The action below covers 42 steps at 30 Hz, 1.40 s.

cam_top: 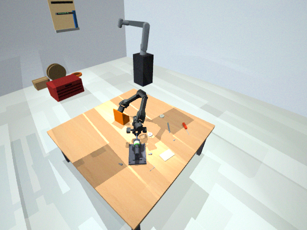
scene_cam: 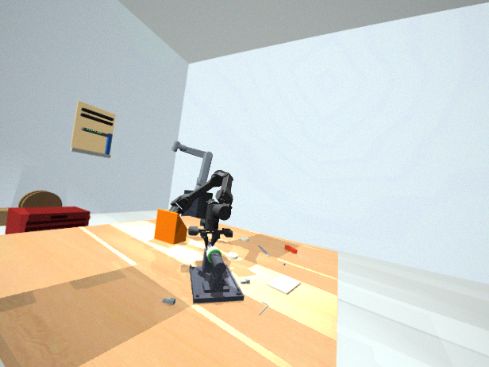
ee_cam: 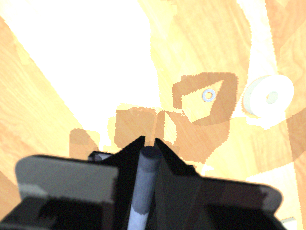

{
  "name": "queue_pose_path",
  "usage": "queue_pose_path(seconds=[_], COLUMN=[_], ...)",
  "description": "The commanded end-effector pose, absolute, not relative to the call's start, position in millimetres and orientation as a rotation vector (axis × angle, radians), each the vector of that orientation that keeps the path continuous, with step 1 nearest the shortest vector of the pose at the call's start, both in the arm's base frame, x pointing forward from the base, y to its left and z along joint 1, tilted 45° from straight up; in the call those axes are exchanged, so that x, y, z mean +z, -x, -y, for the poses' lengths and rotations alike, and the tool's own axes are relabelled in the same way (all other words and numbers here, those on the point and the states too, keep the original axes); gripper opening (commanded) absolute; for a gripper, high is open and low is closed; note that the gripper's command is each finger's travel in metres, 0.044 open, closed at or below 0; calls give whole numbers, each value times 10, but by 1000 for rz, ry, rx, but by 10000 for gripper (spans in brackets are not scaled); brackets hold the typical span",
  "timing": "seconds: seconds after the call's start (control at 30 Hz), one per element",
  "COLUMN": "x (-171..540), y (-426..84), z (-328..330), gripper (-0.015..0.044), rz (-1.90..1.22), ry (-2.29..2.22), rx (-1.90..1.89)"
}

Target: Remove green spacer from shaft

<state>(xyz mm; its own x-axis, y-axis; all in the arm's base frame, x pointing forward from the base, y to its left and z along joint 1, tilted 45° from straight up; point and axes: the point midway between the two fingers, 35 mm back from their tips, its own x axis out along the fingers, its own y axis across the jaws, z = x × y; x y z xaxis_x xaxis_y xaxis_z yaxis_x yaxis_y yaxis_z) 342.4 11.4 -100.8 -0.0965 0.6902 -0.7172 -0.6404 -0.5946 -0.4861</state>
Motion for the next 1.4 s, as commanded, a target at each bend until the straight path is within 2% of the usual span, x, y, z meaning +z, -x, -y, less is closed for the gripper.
queue_pose_path(seconds=[0.0, 1.37], x=[-999, -977], y=[-3415, -3381], z=[-124, -142], gripper=[0, 0], rz=[63, 63], ry=[1231, 1230], rx=[1829, 1829])
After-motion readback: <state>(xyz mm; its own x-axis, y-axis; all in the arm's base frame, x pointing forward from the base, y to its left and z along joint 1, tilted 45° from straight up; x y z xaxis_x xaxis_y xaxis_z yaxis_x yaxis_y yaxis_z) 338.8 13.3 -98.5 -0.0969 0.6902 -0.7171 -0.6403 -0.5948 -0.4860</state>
